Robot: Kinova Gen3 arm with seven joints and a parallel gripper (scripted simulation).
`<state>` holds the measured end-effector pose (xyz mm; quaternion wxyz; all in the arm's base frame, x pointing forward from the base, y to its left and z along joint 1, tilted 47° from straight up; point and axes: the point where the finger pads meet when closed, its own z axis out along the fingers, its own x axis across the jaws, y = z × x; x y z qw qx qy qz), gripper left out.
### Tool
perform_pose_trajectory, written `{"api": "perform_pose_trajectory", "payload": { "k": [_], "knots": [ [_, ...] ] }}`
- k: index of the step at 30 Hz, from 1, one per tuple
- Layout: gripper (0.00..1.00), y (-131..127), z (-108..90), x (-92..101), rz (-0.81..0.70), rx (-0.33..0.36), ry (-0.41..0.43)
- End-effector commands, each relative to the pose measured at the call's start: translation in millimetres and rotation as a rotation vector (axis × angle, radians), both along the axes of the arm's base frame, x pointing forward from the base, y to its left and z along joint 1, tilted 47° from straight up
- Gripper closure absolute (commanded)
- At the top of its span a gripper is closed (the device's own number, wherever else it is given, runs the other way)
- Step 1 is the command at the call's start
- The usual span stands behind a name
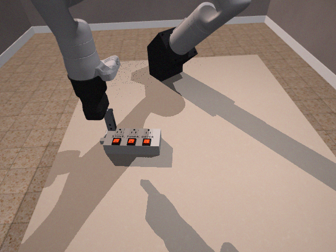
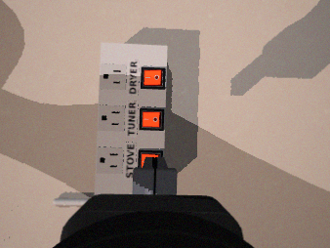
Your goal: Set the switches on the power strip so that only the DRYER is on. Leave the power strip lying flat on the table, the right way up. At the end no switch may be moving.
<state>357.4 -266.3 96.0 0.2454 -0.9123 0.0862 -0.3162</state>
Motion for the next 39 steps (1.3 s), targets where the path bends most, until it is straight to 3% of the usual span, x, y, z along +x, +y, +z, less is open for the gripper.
{"api": "perform_pose_trajectory", "payload": {
  "k": [1, 39],
  "knots": [
    [1.0, -1, 0.9, 3.5, -0.003, 0.001, -0.003],
    [1.0, 7, -13.5, 13.2, 0.0, -0.001, -0.001]
  ]
}}
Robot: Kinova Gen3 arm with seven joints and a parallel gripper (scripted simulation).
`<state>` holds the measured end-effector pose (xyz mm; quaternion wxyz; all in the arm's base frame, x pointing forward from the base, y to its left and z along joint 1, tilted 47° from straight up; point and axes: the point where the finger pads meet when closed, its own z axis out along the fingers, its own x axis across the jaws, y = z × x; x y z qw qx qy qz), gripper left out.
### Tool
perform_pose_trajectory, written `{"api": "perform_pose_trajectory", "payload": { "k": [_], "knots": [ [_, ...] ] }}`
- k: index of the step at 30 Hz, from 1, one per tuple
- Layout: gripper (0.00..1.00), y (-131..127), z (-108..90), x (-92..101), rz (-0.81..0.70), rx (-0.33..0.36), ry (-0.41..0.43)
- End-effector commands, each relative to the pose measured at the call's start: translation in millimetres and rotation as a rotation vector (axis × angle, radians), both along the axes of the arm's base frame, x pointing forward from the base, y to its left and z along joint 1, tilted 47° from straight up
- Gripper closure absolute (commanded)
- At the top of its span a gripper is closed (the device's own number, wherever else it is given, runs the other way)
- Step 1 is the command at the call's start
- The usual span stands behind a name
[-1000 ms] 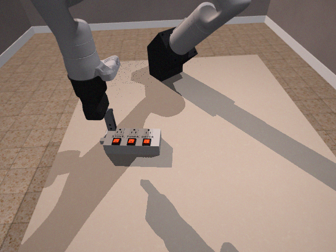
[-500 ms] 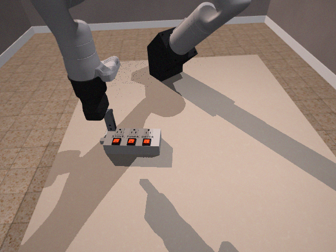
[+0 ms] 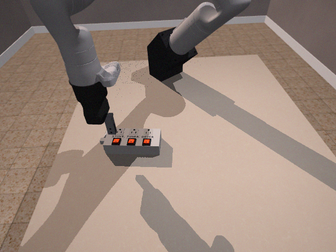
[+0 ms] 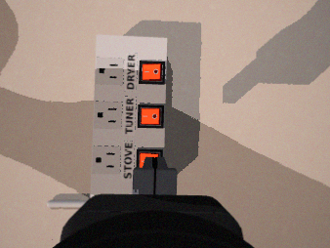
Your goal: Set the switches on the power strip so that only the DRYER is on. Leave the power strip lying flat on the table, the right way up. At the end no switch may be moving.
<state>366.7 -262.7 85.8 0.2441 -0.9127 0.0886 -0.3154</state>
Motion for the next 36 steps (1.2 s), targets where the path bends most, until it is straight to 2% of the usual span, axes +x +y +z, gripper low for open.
{"api": "perform_pose_trajectory", "payload": {
  "k": [1, 17, 36],
  "knots": [
    [1.0, 4, -3.3, 3.8, 0.005, -0.001, -0.004],
    [1.0, 12, -14.9, 15.8, 0.006, 0.003, -0.006],
    [1.0, 15, -19.6, 20.2, 0.006, 0.002, -0.006]
  ]
}}
